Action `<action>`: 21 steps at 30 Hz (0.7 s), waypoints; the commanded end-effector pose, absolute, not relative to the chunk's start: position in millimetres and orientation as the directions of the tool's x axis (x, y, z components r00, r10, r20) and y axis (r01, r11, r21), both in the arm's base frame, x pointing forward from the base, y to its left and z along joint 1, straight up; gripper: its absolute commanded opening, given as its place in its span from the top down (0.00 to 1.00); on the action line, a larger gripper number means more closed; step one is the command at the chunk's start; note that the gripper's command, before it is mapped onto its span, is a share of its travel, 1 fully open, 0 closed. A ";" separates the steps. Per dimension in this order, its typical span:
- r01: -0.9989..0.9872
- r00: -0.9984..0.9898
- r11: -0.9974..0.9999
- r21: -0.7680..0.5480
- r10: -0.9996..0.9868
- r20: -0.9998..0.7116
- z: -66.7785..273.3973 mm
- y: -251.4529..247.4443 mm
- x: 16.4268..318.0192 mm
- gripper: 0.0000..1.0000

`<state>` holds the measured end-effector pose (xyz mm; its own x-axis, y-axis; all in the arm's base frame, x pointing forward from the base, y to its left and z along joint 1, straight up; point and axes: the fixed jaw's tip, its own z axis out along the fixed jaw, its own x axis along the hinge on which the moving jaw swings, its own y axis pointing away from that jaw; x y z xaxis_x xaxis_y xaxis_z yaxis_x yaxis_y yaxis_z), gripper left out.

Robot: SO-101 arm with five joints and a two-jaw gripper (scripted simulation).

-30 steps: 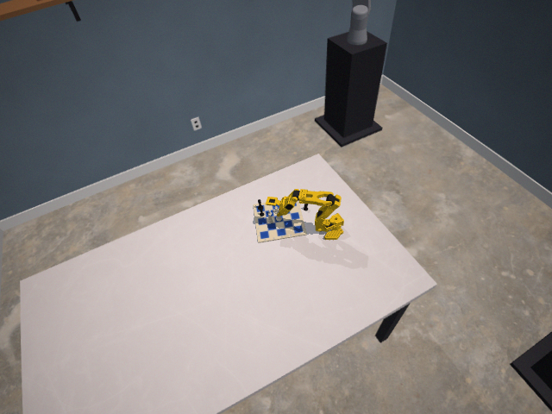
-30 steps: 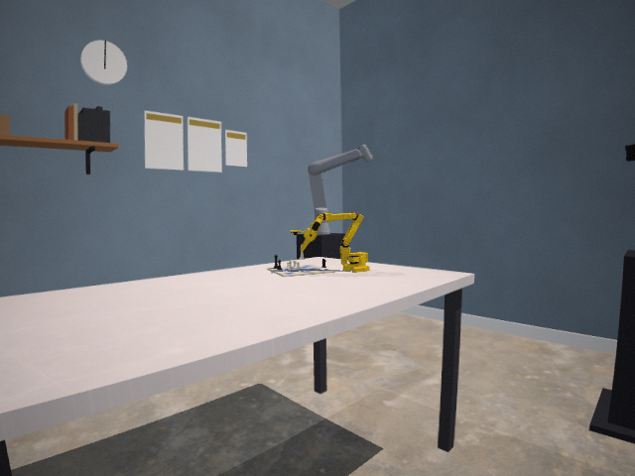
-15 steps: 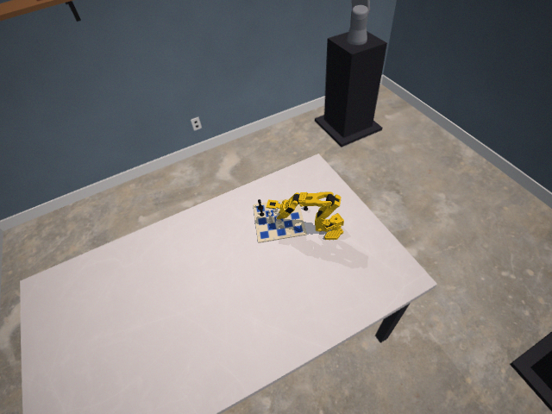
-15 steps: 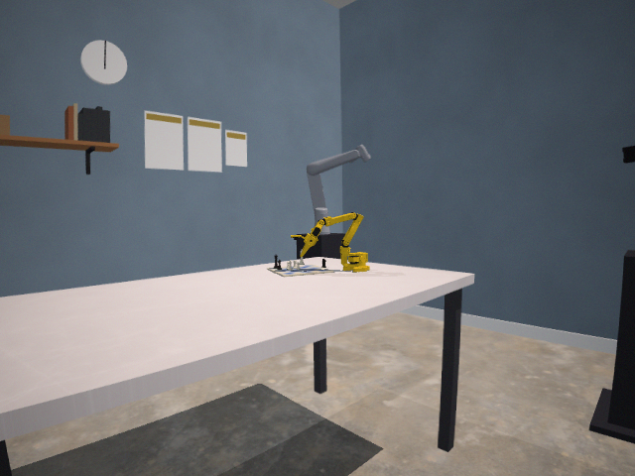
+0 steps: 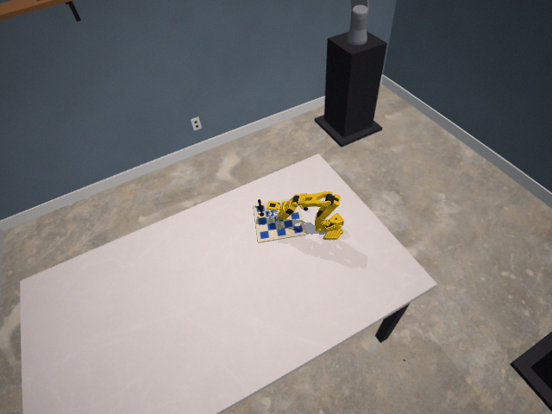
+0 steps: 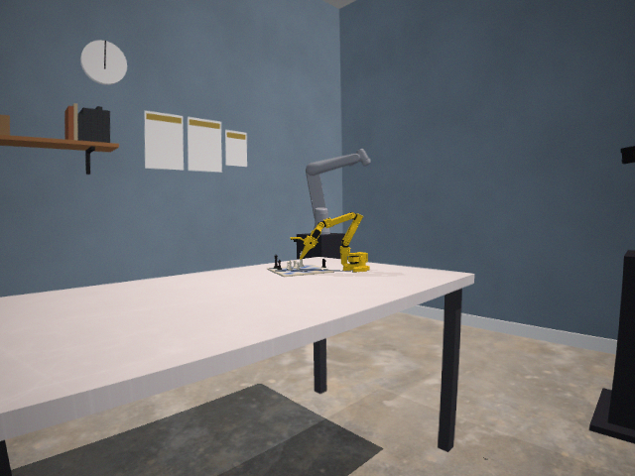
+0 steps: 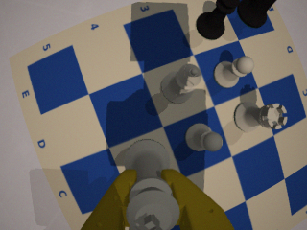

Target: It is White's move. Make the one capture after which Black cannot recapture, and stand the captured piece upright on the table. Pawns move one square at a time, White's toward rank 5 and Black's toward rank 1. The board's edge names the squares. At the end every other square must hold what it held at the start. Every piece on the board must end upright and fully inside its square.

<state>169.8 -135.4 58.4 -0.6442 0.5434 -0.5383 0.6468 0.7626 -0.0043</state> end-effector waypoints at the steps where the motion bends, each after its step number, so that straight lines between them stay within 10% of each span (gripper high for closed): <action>1: 0.635 -0.662 0.772 -0.007 0.540 -0.519 52.6 -131.8 168.8 1.00; 21: 0.635 -0.663 0.773 -0.007 0.540 -0.519 46.7 -128.3 164.7 1.00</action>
<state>163.8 -130.2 45.0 -0.6562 0.5533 -0.5131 0.6464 0.7630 -0.0041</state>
